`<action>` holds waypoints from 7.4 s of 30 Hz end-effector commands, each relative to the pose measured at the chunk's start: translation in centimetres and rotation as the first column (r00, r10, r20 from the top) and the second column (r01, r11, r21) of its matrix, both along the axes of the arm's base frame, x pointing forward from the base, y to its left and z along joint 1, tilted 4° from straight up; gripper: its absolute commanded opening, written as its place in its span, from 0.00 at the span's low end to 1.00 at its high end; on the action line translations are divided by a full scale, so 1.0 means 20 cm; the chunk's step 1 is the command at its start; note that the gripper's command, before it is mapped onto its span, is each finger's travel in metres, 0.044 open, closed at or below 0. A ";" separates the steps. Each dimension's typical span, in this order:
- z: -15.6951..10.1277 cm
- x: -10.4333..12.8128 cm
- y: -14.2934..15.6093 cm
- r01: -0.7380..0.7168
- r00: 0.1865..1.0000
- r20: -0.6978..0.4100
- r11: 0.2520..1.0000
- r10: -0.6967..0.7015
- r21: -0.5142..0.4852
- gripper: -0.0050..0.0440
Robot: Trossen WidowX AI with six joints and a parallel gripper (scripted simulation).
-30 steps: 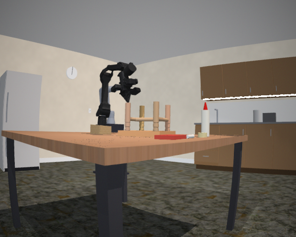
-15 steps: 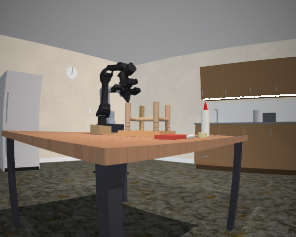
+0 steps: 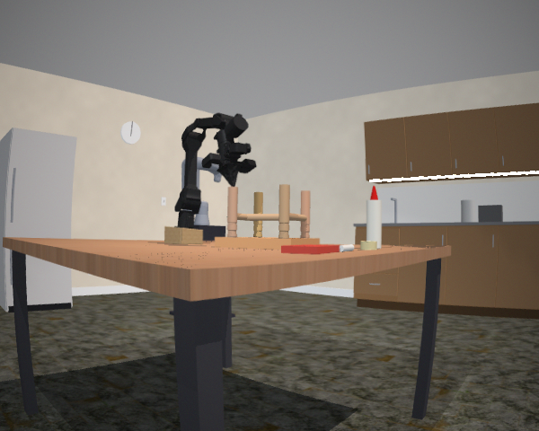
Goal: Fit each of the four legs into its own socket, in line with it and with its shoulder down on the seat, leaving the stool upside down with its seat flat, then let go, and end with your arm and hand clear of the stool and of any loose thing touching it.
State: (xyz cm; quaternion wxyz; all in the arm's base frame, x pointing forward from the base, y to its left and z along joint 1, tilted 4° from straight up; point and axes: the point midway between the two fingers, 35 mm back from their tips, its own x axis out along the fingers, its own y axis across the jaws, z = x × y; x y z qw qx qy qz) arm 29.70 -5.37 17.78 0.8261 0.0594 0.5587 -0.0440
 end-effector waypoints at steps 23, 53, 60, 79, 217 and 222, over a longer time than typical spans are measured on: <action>-0.15 0.00 0.01 -0.002 0.997 -0.074 1.000 0.004 0.022 0.10; 0.15 -0.01 -0.01 0.001 1.000 0.004 1.000 -0.001 -0.002 0.10; 0.16 -0.03 0.28 -0.181 0.983 -0.015 0.983 0.181 -0.006 0.10; 0.24 -0.25 0.83 -0.556 0.830 -0.052 0.831 0.555 -0.014 0.10; -0.10 -0.23 0.85 -0.556 0.830 -0.051 0.831 0.555 -0.014 0.10; -0.07 -0.23 0.85 -0.556 0.830 -0.043 0.831 0.555 -0.015 0.10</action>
